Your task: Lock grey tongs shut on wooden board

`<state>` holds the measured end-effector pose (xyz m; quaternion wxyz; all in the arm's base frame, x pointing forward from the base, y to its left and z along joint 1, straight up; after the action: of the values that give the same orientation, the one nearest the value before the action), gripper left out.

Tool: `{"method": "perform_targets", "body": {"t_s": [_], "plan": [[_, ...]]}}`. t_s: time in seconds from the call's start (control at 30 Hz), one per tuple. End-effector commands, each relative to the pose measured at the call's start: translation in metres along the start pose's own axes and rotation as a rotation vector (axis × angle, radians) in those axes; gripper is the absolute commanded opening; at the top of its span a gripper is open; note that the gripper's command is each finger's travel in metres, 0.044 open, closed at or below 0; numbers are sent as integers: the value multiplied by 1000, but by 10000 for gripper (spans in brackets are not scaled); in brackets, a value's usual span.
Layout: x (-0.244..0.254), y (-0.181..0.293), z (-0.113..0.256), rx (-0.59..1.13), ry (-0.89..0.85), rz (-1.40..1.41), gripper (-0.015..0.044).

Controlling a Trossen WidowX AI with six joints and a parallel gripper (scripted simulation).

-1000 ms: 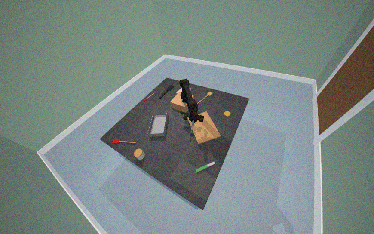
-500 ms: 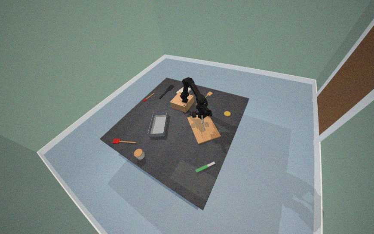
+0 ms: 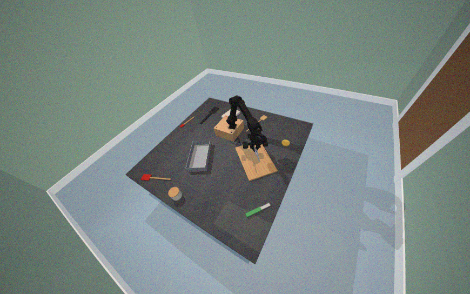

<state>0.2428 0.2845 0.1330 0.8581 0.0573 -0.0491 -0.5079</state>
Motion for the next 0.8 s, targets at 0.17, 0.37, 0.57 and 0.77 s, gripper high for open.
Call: {"method": "perform_targets", "body": {"t_s": [0.17, 0.37, 0.57, 0.77], "plan": [[-9, -7, -4, 187, -33, 46, -150], [-15, -15, -8, 310, -56, 66, -150], [-19, -23, -11, 432, -75, 78, -150], [-21, -34, -12, 551, -91, 79, -150]]}}
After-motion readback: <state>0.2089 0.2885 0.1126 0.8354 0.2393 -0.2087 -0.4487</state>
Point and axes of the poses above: the point midway between the two fingers, 35 mm back from their tips, its own z axis back along the fingers, its own x axis across the jaws, y = z × x, the point moved 8 cm from there along z, back along the fingers, and after that the axes turned 6 degrees about z, right-handed, at the moved point
